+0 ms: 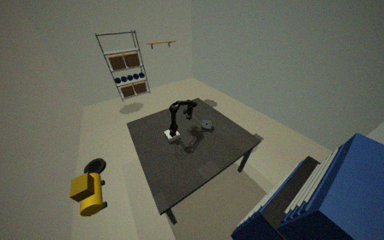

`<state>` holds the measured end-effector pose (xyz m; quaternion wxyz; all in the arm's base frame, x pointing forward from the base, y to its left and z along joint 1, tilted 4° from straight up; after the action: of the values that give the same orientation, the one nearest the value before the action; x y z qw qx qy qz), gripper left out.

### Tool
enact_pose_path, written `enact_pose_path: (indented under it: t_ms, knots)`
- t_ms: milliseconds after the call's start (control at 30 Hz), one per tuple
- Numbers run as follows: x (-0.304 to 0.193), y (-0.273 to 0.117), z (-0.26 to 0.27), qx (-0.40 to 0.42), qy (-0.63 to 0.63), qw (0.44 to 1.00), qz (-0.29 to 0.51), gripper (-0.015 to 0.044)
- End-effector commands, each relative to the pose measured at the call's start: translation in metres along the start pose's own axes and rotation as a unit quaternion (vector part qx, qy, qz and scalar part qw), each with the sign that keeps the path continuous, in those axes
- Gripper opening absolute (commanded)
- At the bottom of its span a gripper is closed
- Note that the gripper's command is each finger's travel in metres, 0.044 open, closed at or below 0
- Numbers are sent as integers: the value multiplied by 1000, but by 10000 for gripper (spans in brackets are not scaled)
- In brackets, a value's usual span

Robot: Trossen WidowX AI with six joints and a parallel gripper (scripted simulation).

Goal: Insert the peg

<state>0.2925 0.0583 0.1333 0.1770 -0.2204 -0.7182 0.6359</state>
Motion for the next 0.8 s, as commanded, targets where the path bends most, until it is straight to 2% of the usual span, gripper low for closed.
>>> enact_pose_path:
  t_ms: [0, 767]
  knots:
    - [-7, -1, 0, -8, 1, 1000, -2, 0]
    - [-35, -9, 11, -41, 14, 999, -3, 0]
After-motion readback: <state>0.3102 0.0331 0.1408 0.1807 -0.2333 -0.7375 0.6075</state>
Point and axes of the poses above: the point midway between the two fingers, 35 mm back from their tips, its own y axis out along the fingers, its own z axis across the jaws, x = y × z, the point moved 1 cm from there along -y, back along the fingers, and after that the axes turned 12 degrees about -y, right-handed, at the moved point
